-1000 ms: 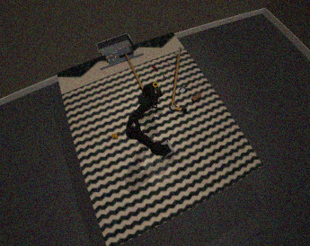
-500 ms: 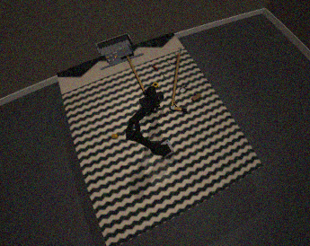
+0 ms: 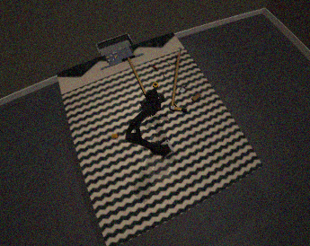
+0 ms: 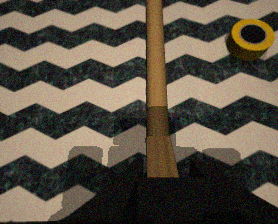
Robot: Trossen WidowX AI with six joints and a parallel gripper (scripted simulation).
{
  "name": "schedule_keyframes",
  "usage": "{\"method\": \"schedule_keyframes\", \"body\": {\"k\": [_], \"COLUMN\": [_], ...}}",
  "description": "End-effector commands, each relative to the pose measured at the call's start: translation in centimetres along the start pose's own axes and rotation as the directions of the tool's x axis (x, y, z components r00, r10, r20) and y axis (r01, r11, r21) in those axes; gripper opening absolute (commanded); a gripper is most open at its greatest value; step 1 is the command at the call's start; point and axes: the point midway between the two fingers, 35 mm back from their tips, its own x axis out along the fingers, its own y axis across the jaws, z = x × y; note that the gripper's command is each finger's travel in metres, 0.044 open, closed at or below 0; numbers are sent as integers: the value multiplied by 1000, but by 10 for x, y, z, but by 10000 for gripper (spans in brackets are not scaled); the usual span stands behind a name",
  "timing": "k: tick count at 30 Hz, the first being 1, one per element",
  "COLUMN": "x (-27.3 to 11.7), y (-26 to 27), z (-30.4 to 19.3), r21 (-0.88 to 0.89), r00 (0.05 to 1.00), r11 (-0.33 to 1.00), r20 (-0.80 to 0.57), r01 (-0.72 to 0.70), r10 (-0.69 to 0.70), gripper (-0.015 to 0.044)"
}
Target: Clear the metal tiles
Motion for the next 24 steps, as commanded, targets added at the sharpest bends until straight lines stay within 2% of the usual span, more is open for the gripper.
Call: {"method": "schedule_keyframes", "body": {"k": [1,24], "x": [-8,-25], "y": [2,7], "z": [-2,-36], "r21": [-12,-10], "r00": [1000,1000], "r11": [1000,1000], "r20": [17,22], "r01": [-1,-3], "r10": [1,3], "gripper": [0,0]}}
